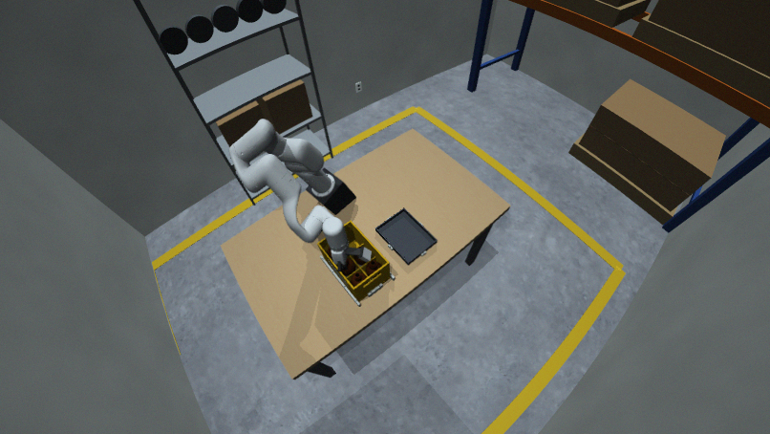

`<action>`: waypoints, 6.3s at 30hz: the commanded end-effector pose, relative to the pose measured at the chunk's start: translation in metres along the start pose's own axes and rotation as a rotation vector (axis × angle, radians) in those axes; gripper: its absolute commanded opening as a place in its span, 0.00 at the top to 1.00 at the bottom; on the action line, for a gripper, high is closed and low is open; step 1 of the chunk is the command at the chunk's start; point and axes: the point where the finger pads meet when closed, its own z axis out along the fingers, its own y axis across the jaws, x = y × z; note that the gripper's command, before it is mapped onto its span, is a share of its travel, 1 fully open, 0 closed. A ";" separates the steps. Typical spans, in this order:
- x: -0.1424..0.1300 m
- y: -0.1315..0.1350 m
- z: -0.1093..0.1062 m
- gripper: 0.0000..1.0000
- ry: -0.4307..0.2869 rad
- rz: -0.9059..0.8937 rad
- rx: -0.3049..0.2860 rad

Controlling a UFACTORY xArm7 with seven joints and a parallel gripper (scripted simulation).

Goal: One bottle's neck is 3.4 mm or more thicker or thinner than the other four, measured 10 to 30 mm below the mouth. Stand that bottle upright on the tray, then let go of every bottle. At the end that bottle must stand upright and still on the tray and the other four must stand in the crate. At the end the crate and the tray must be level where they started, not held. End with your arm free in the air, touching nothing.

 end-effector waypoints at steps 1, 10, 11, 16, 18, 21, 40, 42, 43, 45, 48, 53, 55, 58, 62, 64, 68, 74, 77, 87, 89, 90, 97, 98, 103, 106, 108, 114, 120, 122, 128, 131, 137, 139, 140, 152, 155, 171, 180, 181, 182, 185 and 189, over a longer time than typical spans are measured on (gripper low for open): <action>0.001 0.001 0.002 0.35 0.001 0.000 -0.003; 0.001 0.001 0.004 0.35 0.001 0.000 -0.003; 0.001 0.001 0.004 0.35 0.001 0.000 -0.003; 0.001 0.001 0.004 0.35 0.001 0.000 -0.003; 0.001 0.001 0.004 0.35 0.001 0.000 -0.003; 0.001 0.001 0.004 0.35 0.001 0.000 -0.003; 0.001 0.001 0.004 1.00 0.001 0.000 -0.003; 0.001 0.001 0.004 1.00 0.001 0.000 -0.003; 0.001 0.001 0.004 1.00 0.001 0.000 -0.003; 0.001 0.001 0.004 1.00 0.001 0.000 -0.003; 0.001 0.001 0.004 1.00 0.001 0.000 -0.003; 0.001 0.001 0.004 1.00 0.001 0.000 -0.003; 0.001 0.001 0.004 1.00 0.001 0.000 -0.003; 0.001 0.001 0.004 1.00 0.001 0.000 -0.003; 0.001 0.001 0.004 1.00 0.001 0.000 -0.003; 0.001 0.001 0.004 1.00 0.001 0.000 -0.003; 0.001 0.001 0.004 1.00 0.001 0.000 -0.003; 0.001 0.001 0.004 0.35 0.001 0.000 -0.003; 0.001 0.001 0.004 0.35 0.001 0.000 -0.003; 0.001 0.001 0.004 0.35 0.001 0.000 -0.003; 0.001 0.001 0.004 0.35 0.001 0.000 -0.003; 0.001 0.001 0.004 0.35 0.001 0.000 -0.003; 0.001 0.001 0.004 0.35 0.001 0.000 -0.003; 0.001 0.001 0.004 0.35 0.001 0.000 -0.003; 0.001 0.001 0.004 0.35 0.001 0.000 -0.003; 0.001 0.001 0.004 0.35 0.001 0.000 -0.003; 0.001 0.001 0.003 0.35 0.001 0.000 -0.003; 0.001 0.001 -0.001 0.35 0.001 0.000 -0.003; 0.001 0.001 -0.014 0.35 0.001 0.000 -0.003; 0.001 0.001 -0.020 0.35 0.001 0.000 -0.003; 0.001 0.001 -0.041 0.35 0.001 0.000 -0.003; 0.001 0.001 -0.044 0.35 0.001 0.000 -0.003; 0.001 0.001 -0.063 0.35 0.001 0.000 -0.003; 0.001 0.001 -0.068 0.35 0.001 0.000 -0.003; 0.001 0.001 -0.071 0.35 0.001 0.000 -0.003; 0.001 0.001 -0.081 0.35 0.001 0.000 -0.003; 0.001 0.001 -0.081 1.00 0.001 0.000 -0.003; 0.001 0.001 -0.081 1.00 0.001 0.000 -0.003; 0.001 0.001 -0.081 1.00 0.001 0.000 -0.003; 0.001 0.001 -0.081 1.00 0.001 0.000 -0.003; 0.001 0.001 -0.081 1.00 0.001 0.000 -0.003; 0.001 0.001 -0.081 1.00 0.001 0.000 -0.003; 0.001 0.000 -0.081 1.00 0.001 0.000 -0.003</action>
